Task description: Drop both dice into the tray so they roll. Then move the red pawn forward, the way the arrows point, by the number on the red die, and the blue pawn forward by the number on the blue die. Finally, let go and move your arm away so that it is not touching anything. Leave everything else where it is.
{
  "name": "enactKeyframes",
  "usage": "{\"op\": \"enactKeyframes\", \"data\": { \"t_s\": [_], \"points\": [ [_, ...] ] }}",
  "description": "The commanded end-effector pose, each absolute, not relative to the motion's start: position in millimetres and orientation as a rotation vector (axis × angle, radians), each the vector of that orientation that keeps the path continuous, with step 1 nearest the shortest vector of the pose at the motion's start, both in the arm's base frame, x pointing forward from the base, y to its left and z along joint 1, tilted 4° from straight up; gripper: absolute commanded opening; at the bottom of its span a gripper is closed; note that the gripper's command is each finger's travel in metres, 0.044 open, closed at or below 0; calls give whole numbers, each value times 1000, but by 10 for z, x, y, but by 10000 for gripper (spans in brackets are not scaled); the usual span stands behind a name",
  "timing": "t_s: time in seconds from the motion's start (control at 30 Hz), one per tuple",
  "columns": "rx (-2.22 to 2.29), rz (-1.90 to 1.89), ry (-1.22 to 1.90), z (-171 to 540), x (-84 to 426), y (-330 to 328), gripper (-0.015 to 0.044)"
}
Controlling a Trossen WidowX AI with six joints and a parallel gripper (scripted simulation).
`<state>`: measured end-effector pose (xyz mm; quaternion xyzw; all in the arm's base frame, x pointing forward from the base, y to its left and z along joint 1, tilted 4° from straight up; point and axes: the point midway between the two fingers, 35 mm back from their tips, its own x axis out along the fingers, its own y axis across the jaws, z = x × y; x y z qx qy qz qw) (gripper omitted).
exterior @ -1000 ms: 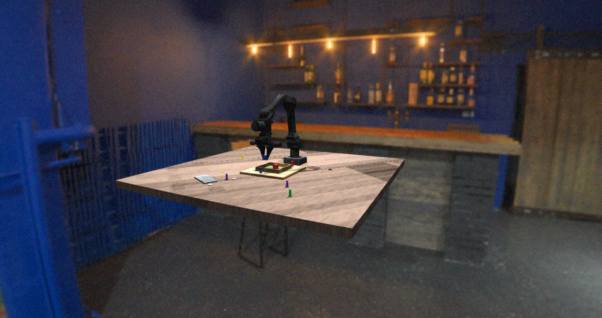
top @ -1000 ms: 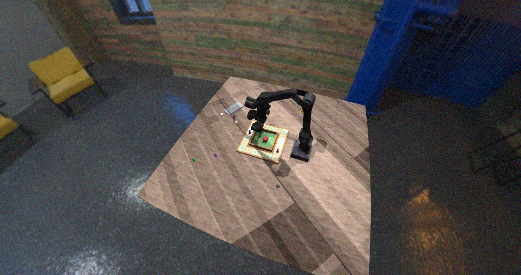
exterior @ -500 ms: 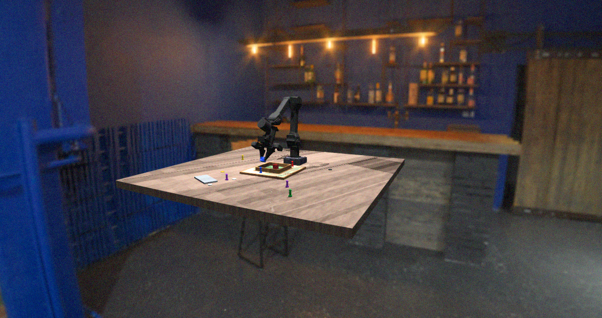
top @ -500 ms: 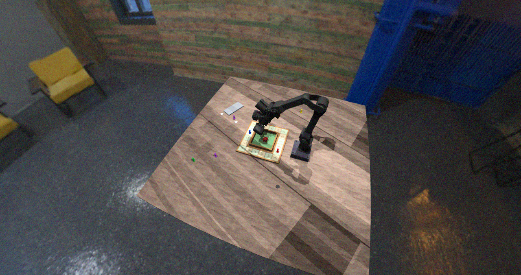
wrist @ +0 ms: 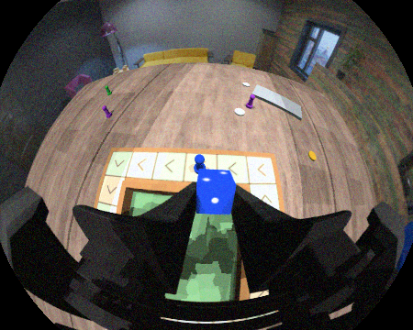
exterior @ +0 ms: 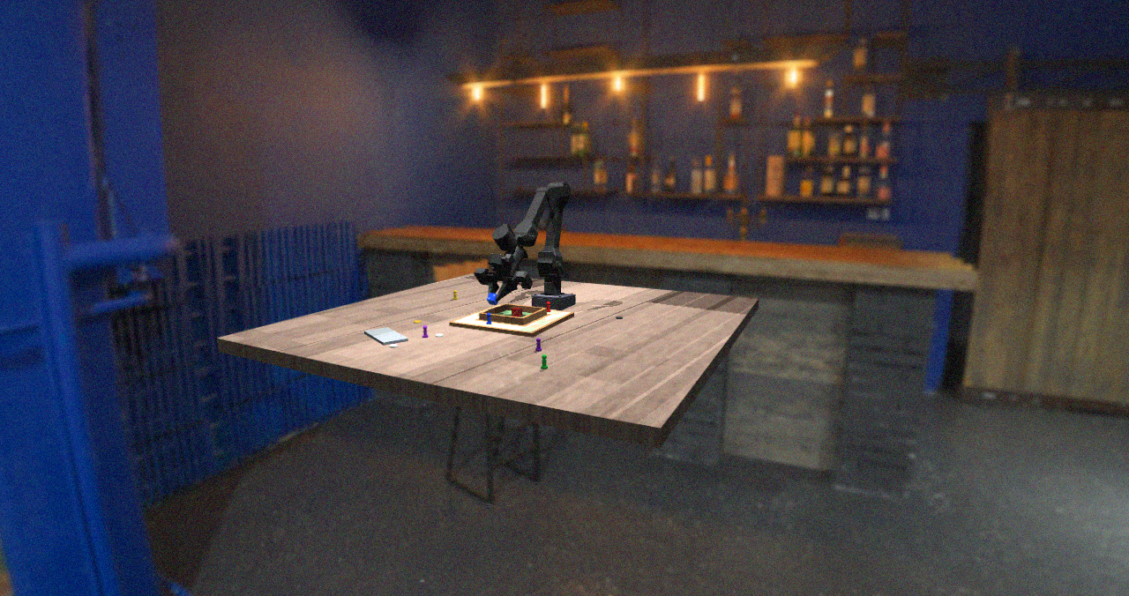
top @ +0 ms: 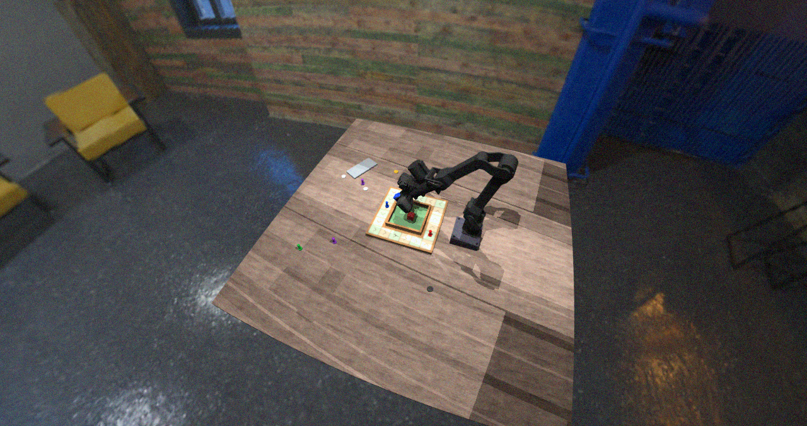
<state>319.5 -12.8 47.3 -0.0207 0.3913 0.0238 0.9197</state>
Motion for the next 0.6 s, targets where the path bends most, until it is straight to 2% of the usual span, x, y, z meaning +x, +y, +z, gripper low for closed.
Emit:
{"op": "enactKeyframes", "data": {
  "t_s": [0.0,0.13,0.57],
  "points": [
    [-46,55,769,692,3118,-128,0],
    [-46,55,771,900,2950,-129,0],
    [-46,55,771,895,2929,-129,0]
  ]
}}
